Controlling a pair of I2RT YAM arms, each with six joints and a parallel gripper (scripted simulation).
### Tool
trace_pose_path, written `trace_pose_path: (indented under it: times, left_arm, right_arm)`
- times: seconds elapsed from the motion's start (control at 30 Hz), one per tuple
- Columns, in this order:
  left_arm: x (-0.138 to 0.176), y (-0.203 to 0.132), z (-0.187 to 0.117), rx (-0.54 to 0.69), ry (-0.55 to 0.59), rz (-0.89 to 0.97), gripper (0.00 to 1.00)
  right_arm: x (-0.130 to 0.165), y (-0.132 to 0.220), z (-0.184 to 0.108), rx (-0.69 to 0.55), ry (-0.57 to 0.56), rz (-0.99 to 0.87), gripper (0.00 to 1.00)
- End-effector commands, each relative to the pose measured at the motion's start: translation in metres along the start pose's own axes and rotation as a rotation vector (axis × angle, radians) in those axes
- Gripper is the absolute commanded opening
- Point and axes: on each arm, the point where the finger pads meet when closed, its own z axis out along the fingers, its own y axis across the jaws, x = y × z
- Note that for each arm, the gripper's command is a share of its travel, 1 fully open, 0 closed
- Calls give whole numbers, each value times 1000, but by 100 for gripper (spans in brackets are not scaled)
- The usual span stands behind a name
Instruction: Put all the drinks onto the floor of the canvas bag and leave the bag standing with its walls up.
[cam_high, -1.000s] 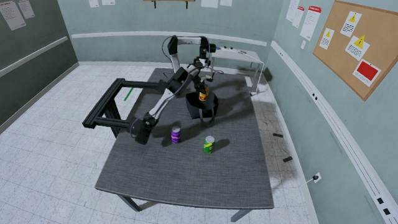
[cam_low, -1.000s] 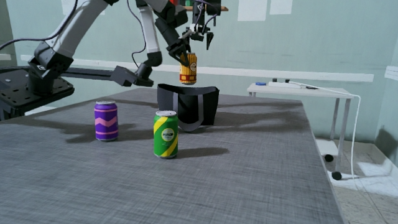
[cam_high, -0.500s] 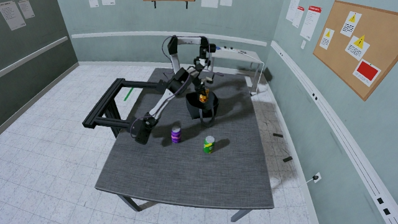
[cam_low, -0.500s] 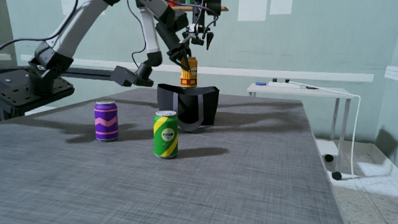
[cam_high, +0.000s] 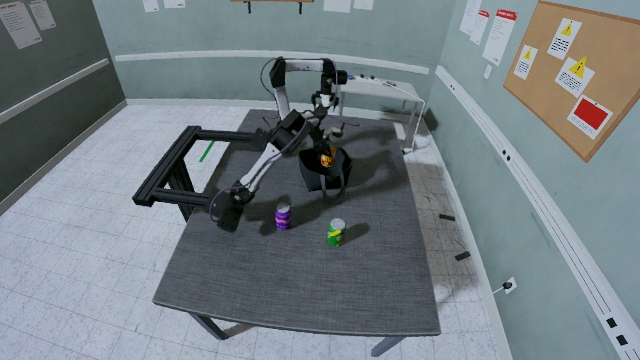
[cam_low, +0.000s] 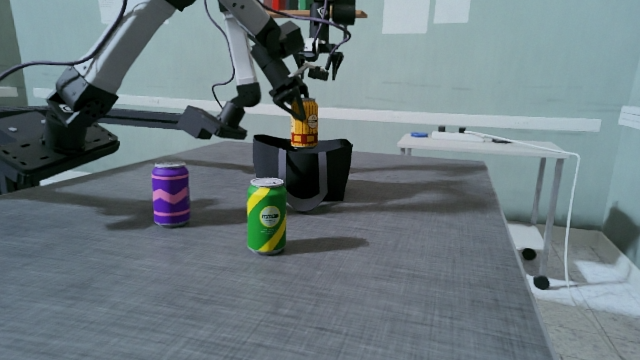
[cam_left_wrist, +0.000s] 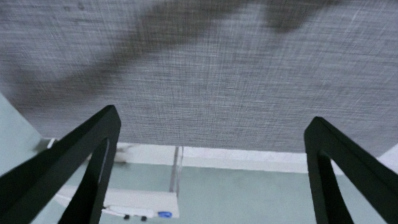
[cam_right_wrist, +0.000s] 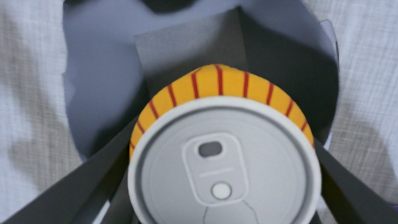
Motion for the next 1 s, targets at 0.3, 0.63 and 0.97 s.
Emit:
trace_pose_path:
  times: [0.3,0.63,0.97]
  left_arm:
    - [0,3,1,-13,6,-3,100]
    - [0,3,1,-13,6,-3,100]
    - [0,3,1,-13,6,-3,100]
  right_arm:
    - [-6,1,16,-2,-47,55,70]
    - [8,5,30,3,-37,40,70]
    - [7,13,21,-27,-53,42,70]
